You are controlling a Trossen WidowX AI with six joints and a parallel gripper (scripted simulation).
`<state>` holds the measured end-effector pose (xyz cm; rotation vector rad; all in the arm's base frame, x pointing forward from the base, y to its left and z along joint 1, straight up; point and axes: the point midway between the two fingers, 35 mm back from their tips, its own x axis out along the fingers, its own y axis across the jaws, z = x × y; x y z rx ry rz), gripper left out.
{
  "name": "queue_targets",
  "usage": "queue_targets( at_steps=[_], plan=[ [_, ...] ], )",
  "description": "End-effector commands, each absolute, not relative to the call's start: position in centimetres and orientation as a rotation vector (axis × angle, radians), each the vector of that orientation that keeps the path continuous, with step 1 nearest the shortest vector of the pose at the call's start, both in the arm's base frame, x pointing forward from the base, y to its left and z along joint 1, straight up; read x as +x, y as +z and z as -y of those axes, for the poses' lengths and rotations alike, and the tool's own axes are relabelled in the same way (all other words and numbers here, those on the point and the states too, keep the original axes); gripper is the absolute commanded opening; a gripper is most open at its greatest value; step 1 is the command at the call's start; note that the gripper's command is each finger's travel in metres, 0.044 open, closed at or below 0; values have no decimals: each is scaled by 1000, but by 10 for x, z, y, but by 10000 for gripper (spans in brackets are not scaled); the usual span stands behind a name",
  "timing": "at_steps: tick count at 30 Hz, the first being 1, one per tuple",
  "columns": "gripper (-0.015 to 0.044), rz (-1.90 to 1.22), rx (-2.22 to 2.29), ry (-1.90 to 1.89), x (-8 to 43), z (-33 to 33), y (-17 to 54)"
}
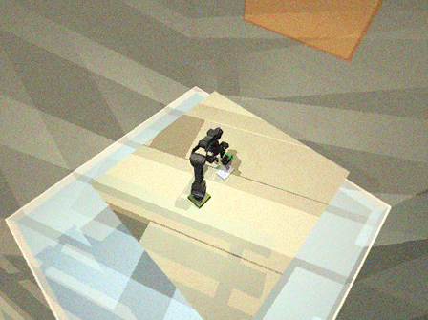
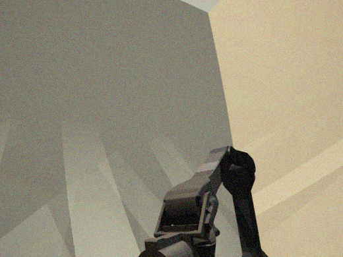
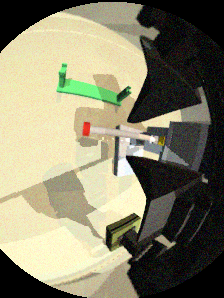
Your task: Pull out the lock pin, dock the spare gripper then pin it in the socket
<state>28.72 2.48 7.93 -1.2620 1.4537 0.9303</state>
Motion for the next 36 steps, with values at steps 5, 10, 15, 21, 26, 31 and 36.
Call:
queue_targets(
  at_steps=[5,10,15,21,26,31,36],
  plan=[
    [200,-1455,-1263,933,288,-36,93],
    [200,-1459,-1266,937,288,-42,101],
    [200,-1463,-1268,941,288,-47,108],
    [200,-1466,-1272,944,288,-53,115],
    [200,-1469,-1274,947,288,-58,122],
    [200,-1472,-1277,950,288,-63,129],
    [253,-1476,-1282,953,287,-61,127]
  ],
)
